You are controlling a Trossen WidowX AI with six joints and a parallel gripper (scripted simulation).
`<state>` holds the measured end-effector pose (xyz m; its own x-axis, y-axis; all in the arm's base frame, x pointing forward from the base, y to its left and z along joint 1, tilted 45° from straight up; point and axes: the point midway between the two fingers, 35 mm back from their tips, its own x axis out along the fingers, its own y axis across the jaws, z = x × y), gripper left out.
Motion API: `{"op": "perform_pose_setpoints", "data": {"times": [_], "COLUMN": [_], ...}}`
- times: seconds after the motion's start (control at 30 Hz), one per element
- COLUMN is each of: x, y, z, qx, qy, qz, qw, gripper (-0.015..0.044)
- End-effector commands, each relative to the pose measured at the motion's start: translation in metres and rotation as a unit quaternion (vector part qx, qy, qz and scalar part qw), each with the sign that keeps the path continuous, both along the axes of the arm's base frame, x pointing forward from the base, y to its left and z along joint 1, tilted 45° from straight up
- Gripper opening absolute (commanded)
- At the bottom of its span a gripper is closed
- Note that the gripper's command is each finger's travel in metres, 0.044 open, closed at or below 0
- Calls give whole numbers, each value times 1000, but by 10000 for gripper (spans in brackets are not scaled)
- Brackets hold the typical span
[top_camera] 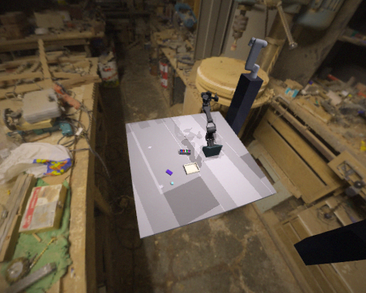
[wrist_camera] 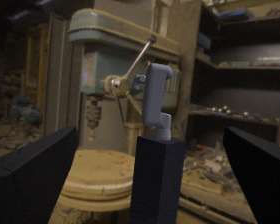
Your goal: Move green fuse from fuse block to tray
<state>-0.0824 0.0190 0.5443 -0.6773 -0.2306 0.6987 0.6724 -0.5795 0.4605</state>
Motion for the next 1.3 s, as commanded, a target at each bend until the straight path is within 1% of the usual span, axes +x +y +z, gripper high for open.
{"op": "perform_pose_setpoints", "data": {"times": [0.0,0.07,0.2,0.37,0.4,0.47,0.6,0.73,0.83,1.0,1.27], "x": [-1,-7,-14,5,12,27,57,106,143,204,298], "y": [-3,-25,-93,-173,-188,-213,-247,-280,-294,-299,-263], "z": [0,-3,-18,-48,-56,-72,-98,-137,-166,-215,-299], "qx": [4,39,147,283,310,358,430,504,556,630,700], "qy": [-1,-9,-19,0,9,28,60,104,146,238,423], "qz": [2,21,78,146,158,181,216,274,300,320,317], "qw": [1000,999,986,948,937,916,874,813,761,666,481], "gripper": [374,321,216,85,71,71,71,71,71,71,71]}}
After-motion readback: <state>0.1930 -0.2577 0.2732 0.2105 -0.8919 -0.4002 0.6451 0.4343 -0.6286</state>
